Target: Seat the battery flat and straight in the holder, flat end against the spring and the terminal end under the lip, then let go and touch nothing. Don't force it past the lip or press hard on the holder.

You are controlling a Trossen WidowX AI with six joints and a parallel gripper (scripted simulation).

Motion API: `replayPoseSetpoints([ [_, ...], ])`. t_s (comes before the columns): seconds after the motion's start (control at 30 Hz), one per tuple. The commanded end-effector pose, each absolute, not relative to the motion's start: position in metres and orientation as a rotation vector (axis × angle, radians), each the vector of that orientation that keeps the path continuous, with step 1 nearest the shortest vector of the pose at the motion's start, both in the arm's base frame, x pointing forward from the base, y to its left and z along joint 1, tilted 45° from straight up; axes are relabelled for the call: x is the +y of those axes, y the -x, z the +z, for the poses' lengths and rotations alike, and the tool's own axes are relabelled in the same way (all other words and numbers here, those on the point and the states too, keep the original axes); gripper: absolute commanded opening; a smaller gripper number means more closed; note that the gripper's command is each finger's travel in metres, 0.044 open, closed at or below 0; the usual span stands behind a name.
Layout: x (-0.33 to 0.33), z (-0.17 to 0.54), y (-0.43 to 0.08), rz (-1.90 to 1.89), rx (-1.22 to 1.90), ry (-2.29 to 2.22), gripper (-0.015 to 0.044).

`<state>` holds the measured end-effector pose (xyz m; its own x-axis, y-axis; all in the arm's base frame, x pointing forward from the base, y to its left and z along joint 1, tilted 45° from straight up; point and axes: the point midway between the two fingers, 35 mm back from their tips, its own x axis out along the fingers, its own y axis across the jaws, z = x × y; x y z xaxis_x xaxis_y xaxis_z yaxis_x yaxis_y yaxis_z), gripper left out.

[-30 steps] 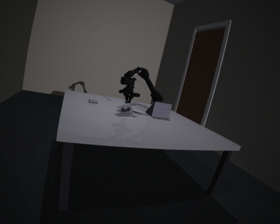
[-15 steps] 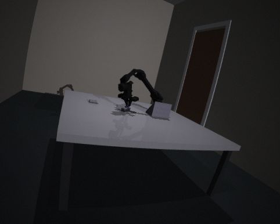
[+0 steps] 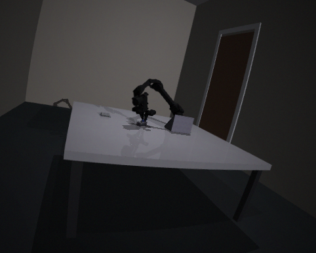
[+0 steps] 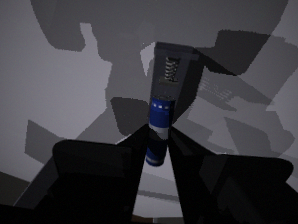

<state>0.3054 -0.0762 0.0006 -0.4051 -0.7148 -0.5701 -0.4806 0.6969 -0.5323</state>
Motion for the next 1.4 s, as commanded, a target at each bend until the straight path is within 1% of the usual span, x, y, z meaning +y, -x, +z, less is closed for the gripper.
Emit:
replayPoseSetpoints([
  [0.0,-0.077,-0.001,-0.308,-0.377,2.103,0.917,0.0062],
  [0.63,-0.082,-0.009,-0.311,-0.413,2.218,0.941,0.0062],
  [1.37,-0.078,-0.016,-0.326,-0.401,2.196,0.944,0.0062],
])
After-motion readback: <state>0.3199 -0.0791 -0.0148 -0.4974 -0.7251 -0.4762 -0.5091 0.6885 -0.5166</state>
